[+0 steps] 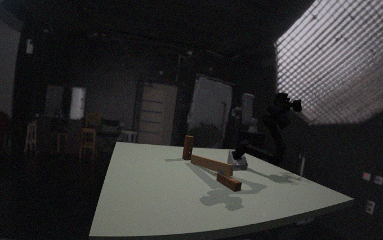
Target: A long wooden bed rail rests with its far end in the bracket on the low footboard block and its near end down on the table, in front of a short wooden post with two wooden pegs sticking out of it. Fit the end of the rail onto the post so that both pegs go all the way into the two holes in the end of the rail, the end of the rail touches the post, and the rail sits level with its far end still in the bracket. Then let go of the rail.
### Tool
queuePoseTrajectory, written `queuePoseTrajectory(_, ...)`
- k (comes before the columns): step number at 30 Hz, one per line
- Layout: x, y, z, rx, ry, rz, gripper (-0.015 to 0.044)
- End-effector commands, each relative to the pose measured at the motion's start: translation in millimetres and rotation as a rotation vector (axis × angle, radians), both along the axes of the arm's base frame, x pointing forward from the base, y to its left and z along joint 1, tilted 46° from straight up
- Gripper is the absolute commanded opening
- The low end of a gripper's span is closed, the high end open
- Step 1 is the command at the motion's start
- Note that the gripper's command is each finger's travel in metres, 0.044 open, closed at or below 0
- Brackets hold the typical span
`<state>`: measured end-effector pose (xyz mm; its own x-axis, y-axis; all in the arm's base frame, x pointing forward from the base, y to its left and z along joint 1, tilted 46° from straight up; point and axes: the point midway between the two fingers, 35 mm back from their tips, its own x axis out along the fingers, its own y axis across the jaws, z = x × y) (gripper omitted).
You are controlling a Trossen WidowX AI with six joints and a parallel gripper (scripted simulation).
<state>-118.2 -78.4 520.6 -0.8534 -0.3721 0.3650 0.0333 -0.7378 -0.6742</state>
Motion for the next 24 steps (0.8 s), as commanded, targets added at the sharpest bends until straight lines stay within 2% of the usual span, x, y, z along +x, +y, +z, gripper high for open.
queuePoseTrajectory(1, 1, -2, 1, 0.006, 0.008, 0.001, 0.0426)
queuePoseTrajectory(8, 54, -77, 18, 0.221, 0.301, 0.079, 0.0440)
queuePoseTrajectory(13, 107, -135, 14, 0.377, 0.532, 0.180, 0.0440)
queuePoseTrajectory(19, 179, -197, -13, 0.549, 0.803, 0.341, 0.0440)
queuePoseTrajectory(24, 239, -237, -54, 0.688, 1.015, 0.501, 0.0440)
